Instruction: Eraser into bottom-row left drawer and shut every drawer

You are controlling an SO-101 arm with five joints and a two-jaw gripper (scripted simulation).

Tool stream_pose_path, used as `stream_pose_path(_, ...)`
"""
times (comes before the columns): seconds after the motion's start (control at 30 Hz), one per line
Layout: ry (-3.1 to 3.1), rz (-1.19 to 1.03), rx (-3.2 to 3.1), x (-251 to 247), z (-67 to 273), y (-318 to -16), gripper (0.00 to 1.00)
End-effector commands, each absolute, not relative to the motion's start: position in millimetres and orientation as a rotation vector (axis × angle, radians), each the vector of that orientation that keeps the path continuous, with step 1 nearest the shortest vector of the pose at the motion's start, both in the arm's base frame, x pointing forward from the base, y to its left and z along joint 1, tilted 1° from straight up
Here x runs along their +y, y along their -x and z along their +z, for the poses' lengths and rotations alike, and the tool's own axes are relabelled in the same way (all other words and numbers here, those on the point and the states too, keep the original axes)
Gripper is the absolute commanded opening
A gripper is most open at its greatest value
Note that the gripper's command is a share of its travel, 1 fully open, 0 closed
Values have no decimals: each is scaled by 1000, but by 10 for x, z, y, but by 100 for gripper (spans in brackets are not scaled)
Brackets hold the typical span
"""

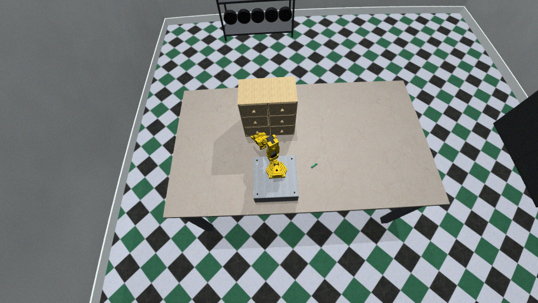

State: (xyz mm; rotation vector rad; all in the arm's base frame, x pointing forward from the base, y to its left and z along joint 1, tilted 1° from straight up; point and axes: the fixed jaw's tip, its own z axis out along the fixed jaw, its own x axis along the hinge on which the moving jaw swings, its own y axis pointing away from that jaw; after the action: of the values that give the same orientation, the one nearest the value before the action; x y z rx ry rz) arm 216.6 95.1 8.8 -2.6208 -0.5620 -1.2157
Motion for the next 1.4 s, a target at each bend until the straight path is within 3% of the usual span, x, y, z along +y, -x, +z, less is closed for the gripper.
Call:
stream_pose_path(0.0, 2655, -1145, -568, 943, 117, -2100, 21)
stream_pose_path(1.37, 2827, -811, -598, 675, 388, -1530, 21)
